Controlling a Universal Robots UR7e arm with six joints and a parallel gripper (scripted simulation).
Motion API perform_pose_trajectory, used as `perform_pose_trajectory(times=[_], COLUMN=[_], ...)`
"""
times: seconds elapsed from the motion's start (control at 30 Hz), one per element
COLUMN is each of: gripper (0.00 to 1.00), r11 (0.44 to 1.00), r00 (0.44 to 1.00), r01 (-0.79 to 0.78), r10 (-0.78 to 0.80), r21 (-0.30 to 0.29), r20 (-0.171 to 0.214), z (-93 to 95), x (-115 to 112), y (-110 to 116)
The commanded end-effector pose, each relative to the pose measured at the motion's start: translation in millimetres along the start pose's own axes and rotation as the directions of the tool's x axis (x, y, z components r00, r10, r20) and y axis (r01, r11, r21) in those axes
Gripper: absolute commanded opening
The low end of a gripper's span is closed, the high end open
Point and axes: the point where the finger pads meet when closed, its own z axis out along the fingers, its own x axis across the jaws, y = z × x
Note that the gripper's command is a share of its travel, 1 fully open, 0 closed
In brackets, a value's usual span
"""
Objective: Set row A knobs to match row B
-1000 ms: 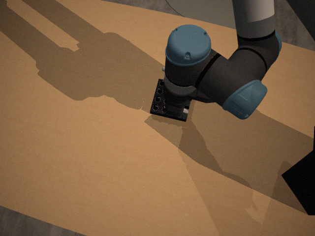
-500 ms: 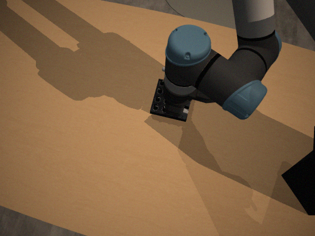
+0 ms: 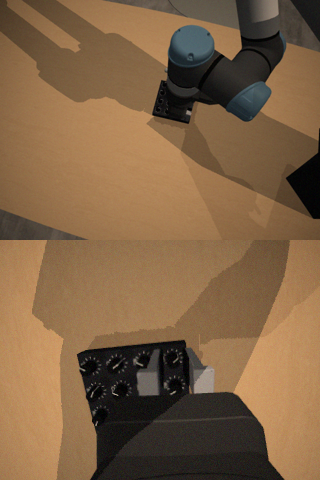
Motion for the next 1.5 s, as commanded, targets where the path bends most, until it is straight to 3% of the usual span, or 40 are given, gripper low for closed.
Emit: perform_pose_trajectory(times=[0.0,0.13,0.17,1.47], gripper=[0.46,0.46,0.3,0.3], r11=[1.0,1.0,1.0,1.0], r00=[1.0,1.0,1.0,1.0], r01=[0.0,0.0,0.0,0.002], r10=[0.0,0.0,0.0,-0.002], r21=[-0.001,-0.001,-0.001,-0.001], r20=[0.0,0.0,0.0,0.0], z=[-0.3,-0.3,-0.3,-0.3], x=[0.0,0.0,0.0,0.0], y=[0.3,0.3,0.3,0.3])
